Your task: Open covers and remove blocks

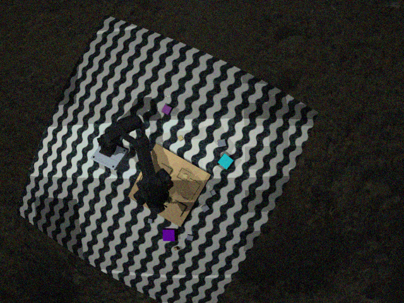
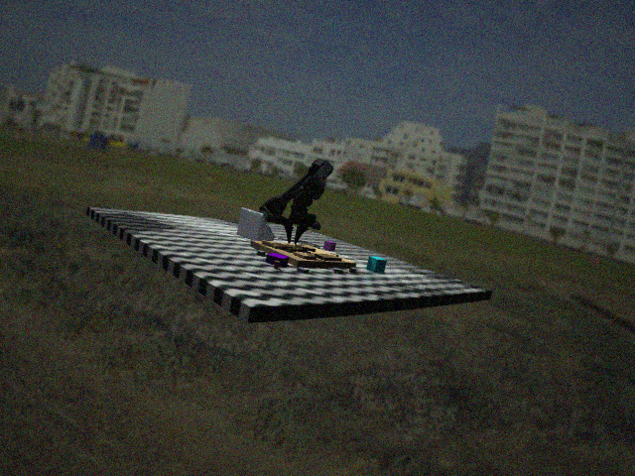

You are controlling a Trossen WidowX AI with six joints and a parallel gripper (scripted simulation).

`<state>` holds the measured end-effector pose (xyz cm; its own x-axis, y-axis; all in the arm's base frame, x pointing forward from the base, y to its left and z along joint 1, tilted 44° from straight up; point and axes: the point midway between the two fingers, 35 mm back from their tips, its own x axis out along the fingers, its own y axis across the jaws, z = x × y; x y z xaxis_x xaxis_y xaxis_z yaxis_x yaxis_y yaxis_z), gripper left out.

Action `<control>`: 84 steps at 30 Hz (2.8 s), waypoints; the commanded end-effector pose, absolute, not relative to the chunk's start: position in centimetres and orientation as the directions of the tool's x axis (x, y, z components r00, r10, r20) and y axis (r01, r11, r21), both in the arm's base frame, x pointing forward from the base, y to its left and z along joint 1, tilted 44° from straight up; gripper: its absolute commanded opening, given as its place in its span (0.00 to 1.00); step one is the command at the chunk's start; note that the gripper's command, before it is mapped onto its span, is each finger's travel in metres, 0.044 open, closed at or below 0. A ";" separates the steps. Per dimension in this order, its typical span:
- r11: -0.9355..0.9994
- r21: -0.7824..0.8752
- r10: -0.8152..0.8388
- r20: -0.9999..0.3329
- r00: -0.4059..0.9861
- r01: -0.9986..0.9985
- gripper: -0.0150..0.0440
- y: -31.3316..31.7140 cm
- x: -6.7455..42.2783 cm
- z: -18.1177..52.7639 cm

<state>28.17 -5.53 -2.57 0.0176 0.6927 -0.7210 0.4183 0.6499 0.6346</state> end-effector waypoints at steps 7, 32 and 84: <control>0.660 0.631 0.683 -0.730 0.024 0.408 0.50 -8.5 28.4 0.5; 0.659 0.632 0.684 -0.729 0.025 0.408 0.50 -6.0 28.5 -2.0; 0.658 0.633 0.685 -0.728 0.025 0.408 0.50 -4.4 28.5 -3.6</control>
<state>28.76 -4.77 -3.47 0.0307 0.6798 -0.7327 0.4007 0.6632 0.6321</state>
